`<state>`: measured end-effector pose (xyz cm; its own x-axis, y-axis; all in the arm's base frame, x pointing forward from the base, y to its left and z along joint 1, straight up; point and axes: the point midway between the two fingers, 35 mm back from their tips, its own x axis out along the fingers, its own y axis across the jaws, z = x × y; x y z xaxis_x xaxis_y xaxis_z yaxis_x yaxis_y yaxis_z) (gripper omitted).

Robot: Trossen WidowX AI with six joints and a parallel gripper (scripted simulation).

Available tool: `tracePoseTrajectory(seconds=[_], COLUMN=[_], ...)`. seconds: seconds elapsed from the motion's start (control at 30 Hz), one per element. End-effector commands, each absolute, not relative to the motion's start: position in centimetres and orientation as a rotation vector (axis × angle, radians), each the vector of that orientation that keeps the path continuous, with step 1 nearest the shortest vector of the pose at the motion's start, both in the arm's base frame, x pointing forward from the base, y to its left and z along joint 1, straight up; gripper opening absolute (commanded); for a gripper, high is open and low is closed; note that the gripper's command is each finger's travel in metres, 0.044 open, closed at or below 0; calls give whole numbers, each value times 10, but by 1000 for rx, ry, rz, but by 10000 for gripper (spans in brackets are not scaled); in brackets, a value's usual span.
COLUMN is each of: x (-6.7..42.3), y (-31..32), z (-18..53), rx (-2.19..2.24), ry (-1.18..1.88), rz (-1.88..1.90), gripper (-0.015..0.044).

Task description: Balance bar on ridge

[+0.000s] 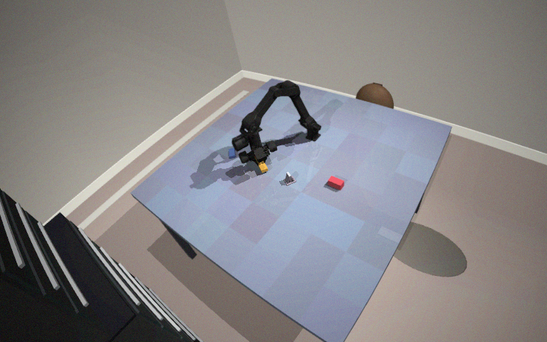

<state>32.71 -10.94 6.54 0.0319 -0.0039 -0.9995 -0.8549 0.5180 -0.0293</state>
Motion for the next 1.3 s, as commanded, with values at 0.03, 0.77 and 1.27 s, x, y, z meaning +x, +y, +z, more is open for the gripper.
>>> tracePoseTrajectory(seconds=[0.03, 0.77, 1.27], x=[329, 325, 335], y=[-110, -110, -80], z=[79, 136, 149], rx=[-817, -820, -640], ry=[1389, 1392, 1448], rz=[776, 776, 605], gripper=[0, 0, 0])
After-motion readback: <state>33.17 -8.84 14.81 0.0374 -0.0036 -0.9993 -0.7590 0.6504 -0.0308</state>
